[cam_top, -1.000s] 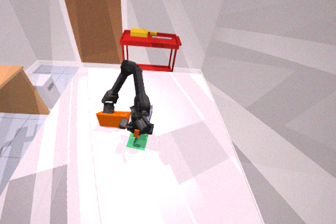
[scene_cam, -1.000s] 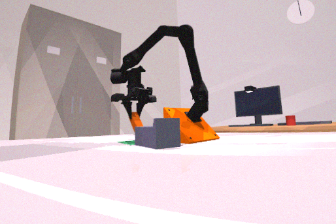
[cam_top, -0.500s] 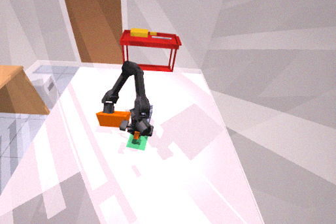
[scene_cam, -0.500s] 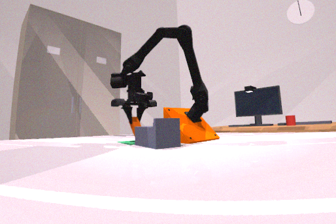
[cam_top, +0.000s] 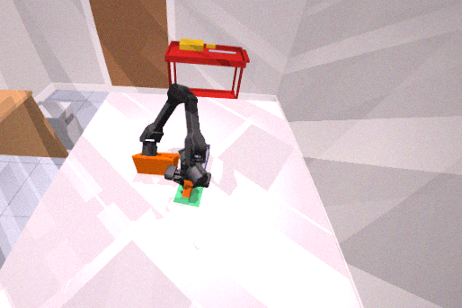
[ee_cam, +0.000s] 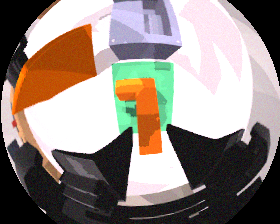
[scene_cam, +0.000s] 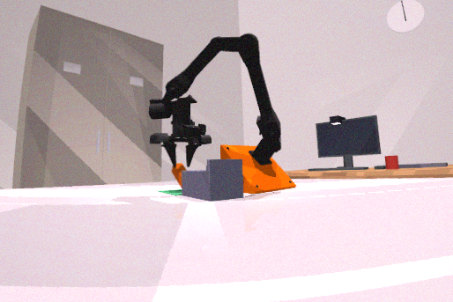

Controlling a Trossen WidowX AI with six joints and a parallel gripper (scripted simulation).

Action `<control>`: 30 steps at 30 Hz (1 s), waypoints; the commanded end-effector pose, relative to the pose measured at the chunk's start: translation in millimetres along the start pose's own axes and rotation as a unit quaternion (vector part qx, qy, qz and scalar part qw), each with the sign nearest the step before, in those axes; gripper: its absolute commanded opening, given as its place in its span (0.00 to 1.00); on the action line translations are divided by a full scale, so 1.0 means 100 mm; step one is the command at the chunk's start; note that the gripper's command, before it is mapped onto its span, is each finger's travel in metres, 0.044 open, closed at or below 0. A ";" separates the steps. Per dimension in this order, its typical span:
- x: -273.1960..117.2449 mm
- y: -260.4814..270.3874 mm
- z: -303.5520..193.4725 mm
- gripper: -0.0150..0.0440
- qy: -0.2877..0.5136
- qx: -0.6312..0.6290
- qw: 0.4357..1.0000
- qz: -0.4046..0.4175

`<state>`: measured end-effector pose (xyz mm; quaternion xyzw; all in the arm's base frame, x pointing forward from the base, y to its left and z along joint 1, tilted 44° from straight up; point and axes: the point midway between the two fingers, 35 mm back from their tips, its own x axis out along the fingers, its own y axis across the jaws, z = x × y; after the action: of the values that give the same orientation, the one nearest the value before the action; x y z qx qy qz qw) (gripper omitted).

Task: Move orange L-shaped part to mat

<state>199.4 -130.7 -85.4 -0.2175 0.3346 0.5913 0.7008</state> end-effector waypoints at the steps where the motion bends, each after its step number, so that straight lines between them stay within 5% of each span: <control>1: -0.07 -0.01 -0.01 0.74 0.000 0.000 1.000 -0.001; 6: -0.62 -0.03 -0.02 0.93 0.000 0.002 1.000 -0.002; 9: -0.88 0.00 0.00 0.93 0.000 0.003 1.000 -0.002; 30: -0.85 -0.02 -0.02 0.93 0.002 0.005 1.000 -0.011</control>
<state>194.5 -190.2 -25.4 -0.2187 0.3358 0.5824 0.7073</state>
